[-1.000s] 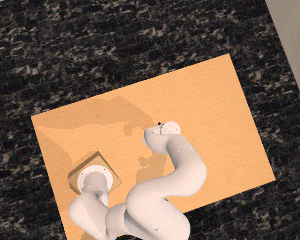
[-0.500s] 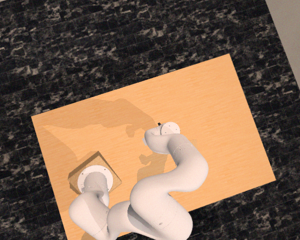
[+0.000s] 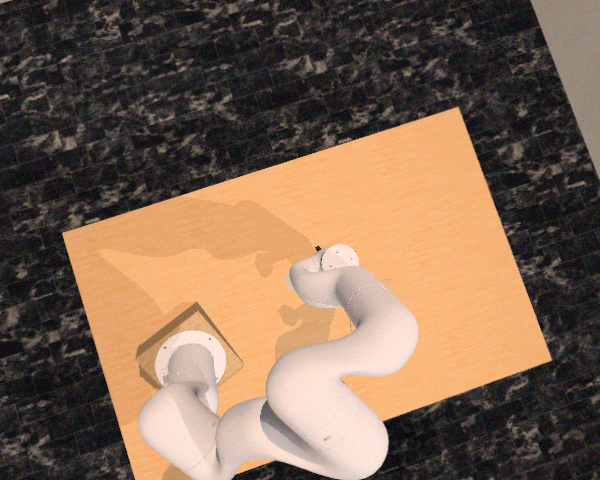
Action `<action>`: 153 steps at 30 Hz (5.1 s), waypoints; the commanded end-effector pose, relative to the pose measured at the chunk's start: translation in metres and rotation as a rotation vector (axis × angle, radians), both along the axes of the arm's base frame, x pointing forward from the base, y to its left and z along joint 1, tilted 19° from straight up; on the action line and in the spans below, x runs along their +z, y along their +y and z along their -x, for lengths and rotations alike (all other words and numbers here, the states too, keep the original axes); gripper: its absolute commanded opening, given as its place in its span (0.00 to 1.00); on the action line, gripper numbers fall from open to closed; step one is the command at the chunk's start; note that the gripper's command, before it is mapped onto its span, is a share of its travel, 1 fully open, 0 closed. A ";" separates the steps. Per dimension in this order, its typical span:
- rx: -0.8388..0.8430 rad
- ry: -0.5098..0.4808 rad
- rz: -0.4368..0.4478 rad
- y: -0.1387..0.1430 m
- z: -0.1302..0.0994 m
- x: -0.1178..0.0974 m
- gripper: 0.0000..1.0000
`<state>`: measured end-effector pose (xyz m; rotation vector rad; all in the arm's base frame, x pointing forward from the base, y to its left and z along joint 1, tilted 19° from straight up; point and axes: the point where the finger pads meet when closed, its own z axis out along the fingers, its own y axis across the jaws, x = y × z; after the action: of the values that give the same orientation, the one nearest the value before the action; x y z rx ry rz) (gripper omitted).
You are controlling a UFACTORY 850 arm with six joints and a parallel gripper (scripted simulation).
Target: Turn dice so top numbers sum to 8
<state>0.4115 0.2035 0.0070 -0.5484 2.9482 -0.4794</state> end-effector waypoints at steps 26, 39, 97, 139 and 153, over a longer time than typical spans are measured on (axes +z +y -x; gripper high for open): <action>0.000 -0.001 -0.001 -0.001 -0.001 -0.004 0.31; 0.000 -0.001 -0.001 -0.001 -0.001 -0.004 0.31; 0.000 -0.001 -0.001 0.000 -0.002 -0.004 0.31; 0.000 -0.001 -0.001 -0.006 -0.005 -0.022 0.31; 0.000 -0.001 -0.001 -0.006 -0.005 -0.022 0.31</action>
<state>0.4159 0.1971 -0.0155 -0.5484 2.9480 -0.4794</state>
